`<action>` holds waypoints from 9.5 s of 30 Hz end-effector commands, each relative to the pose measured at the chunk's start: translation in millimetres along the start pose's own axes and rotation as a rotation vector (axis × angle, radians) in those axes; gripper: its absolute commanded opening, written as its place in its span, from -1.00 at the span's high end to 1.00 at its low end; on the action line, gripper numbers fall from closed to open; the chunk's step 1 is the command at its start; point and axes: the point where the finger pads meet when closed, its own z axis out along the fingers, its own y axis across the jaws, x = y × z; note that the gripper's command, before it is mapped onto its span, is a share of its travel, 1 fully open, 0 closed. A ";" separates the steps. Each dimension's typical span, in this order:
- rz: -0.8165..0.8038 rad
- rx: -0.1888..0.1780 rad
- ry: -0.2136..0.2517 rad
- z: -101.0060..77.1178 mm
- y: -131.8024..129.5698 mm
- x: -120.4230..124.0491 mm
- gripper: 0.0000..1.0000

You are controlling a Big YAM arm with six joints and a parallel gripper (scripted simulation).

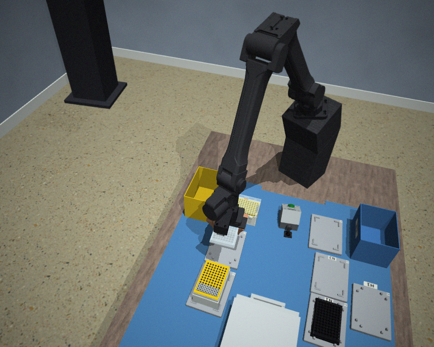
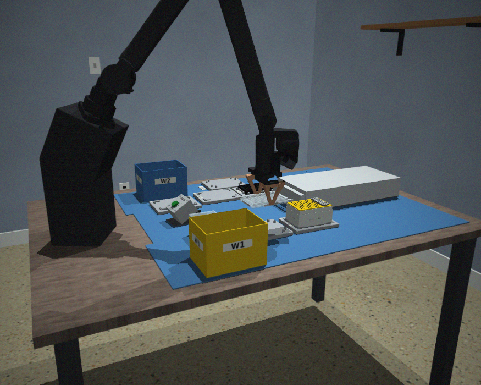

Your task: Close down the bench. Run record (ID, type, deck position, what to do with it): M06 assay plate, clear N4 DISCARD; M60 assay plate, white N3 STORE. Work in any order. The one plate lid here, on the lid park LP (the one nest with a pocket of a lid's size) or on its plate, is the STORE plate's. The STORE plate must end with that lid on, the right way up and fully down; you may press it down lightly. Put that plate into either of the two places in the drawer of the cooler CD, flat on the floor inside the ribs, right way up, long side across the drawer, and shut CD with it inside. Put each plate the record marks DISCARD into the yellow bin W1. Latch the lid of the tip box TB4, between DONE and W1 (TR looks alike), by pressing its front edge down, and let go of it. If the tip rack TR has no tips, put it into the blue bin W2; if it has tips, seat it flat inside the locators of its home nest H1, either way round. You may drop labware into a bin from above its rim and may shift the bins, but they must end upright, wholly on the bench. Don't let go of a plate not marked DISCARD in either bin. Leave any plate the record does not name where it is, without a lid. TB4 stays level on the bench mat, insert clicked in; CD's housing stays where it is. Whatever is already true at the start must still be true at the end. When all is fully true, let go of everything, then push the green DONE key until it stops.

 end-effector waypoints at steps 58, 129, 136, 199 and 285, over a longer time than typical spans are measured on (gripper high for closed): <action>0.001 -0.015 0.024 -28.8 10.7 7.0 1.00; 0.022 0.016 -0.011 -39.4 -90.2 121.6 1.00; 0.024 0.007 0.000 -34.3 -96.6 139.0 1.00; 0.011 -0.006 0.007 -30.0 -121.9 184.4 1.00; 0.059 -0.009 0.011 -30.3 -119.7 176.9 -1.00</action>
